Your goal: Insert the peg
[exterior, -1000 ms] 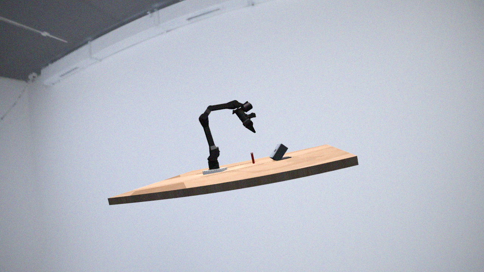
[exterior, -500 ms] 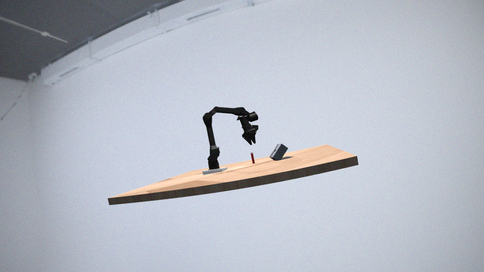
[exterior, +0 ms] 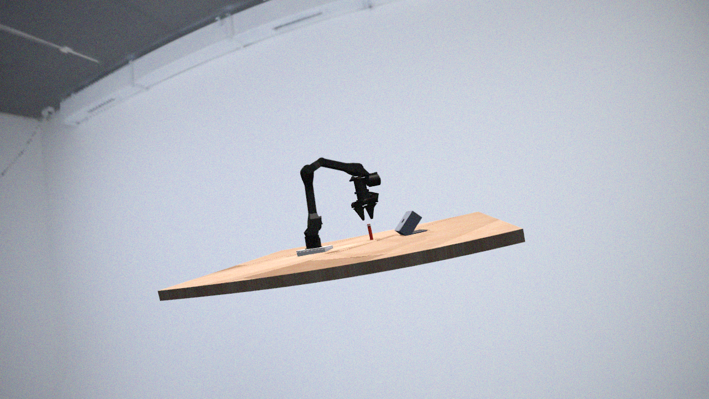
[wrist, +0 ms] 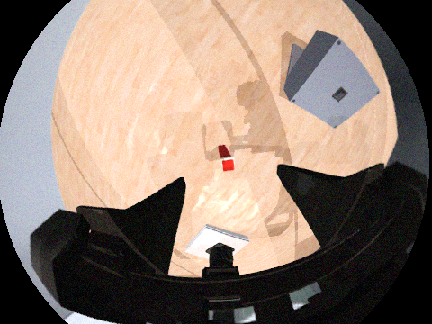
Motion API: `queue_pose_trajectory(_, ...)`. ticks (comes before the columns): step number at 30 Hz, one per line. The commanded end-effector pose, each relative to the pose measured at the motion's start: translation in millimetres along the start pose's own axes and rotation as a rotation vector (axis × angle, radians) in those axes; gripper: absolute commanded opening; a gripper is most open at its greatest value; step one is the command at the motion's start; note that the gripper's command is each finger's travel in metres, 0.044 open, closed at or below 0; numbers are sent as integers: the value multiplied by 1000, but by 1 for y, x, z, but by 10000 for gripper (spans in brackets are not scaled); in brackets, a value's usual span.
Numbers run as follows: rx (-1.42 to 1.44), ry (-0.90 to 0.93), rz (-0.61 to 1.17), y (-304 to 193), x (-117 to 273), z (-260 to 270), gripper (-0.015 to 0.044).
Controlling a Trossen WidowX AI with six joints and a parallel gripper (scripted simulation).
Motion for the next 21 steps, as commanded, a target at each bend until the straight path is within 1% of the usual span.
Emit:
queue_pose_trajectory(1,10,8,7,0,-4,1,440)
queue_pose_trajectory(21,10,8,7,2,-37,0,440)
Point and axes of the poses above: the point midway between the two fingers, 35 mm back from their tips, its own x axis back along the fingers, its own z axis across the jaws, y = z × x, the point moved 4 cm from there along x, back along the fingers, and after that the axes turned 4 degrees about x, right-handed, at the moved point
